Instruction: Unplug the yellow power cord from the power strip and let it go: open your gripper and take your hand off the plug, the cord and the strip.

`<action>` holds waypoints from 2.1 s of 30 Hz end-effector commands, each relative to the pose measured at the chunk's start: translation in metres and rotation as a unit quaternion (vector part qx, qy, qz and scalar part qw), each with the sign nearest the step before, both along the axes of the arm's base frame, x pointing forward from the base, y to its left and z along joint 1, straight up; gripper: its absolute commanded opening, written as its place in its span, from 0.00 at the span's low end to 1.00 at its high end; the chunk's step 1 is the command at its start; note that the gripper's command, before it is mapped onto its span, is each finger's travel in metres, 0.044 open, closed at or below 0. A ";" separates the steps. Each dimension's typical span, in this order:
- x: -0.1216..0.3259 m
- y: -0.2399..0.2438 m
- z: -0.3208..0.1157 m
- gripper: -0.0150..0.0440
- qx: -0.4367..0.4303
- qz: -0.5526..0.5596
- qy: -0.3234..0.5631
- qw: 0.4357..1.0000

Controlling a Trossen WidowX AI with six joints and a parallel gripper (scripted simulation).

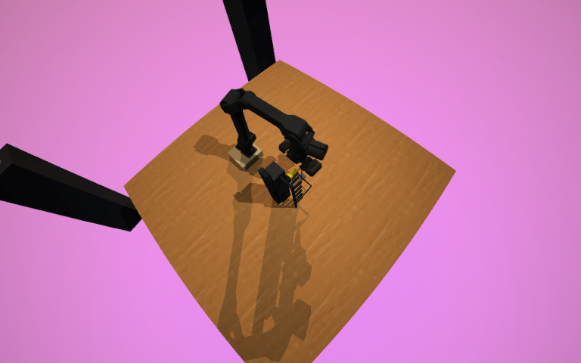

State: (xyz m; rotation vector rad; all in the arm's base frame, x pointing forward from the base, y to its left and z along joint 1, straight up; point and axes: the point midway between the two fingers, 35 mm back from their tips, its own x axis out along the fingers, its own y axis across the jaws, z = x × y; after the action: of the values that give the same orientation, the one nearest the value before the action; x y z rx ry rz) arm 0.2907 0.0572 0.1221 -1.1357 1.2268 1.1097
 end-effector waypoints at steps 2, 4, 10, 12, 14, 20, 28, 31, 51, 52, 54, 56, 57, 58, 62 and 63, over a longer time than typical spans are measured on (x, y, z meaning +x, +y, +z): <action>-0.001 -0.009 0.000 0.53 -0.003 0.001 0.001 1.000; -0.002 -0.012 0.000 0.53 -0.003 0.001 0.001 1.000; -0.003 -0.022 0.000 0.53 -0.003 0.001 0.001 1.000; -0.004 -0.025 0.000 0.53 -0.003 0.001 0.001 1.000; -0.004 -0.028 0.000 0.53 -0.004 0.001 0.001 1.000; -0.006 -0.035 0.000 0.53 -0.004 0.001 0.001 1.000; -0.006 -0.035 -0.008 0.53 -0.004 0.001 0.001 1.000; -0.006 -0.035 -0.012 0.53 -0.004 0.001 0.001 1.000; -0.005 -0.029 -0.010 0.25 -0.002 0.000 0.002 1.000; -0.004 -0.028 -0.010 0.25 -0.002 0.000 0.002 1.000; -0.004 -0.025 -0.010 0.25 -0.002 0.000 0.002 1.000; -0.003 -0.022 -0.010 0.25 -0.002 0.000 0.002 1.000; -0.003 -0.020 -0.010 0.25 -0.002 0.000 0.002 1.000; -0.002 -0.019 -0.010 0.25 -0.002 0.000 0.002 1.000; -0.001 -0.012 -0.010 0.25 -0.002 0.000 0.002 1.000; -0.001 -0.011 -0.010 0.25 -0.002 0.000 0.002 1.000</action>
State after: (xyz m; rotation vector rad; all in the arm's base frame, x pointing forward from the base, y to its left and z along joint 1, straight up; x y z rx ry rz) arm 0.2871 0.0247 0.1094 -1.1539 1.2812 1.0767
